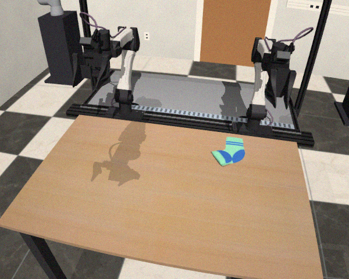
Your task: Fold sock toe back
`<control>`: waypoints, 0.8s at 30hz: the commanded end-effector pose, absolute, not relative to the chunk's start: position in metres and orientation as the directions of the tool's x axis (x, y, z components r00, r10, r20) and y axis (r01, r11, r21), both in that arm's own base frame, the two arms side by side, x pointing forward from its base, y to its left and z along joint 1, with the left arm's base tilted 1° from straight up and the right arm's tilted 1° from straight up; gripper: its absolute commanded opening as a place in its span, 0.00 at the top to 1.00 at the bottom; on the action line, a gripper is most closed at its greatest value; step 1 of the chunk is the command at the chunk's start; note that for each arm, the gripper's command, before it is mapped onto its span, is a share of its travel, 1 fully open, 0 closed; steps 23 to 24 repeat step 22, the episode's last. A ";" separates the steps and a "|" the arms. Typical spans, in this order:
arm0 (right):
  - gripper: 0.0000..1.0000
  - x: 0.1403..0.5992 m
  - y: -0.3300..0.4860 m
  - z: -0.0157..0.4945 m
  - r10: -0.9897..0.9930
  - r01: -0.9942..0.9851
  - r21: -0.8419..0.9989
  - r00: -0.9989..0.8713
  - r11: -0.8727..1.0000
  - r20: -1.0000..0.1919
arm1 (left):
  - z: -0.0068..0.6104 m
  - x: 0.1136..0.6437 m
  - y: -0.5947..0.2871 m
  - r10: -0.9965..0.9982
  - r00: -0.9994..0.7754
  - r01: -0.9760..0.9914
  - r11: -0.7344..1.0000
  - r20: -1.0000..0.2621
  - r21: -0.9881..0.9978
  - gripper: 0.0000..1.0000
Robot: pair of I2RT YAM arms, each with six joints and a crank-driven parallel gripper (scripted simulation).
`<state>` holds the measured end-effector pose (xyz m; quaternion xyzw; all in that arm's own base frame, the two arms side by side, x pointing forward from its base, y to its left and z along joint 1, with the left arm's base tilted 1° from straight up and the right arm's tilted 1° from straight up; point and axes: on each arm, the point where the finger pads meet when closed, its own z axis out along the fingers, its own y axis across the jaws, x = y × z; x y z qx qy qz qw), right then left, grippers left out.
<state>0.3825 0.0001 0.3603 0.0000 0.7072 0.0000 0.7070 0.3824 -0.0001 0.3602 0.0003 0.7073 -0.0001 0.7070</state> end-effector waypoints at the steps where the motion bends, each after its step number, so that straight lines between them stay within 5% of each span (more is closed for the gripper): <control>1: 0.00 0.381 -0.003 0.388 -0.007 0.009 -0.006 0.070 1.000 -0.998 | 0.372 0.385 0.004 -0.006 0.027 -0.011 1.000 -1.000 -0.006 0.60; 24: 0.00 0.381 -0.002 0.385 -0.005 0.007 -0.004 0.065 1.000 -0.998 | 0.369 0.383 0.003 -0.005 0.022 -0.009 1.000 -1.000 -0.005 0.60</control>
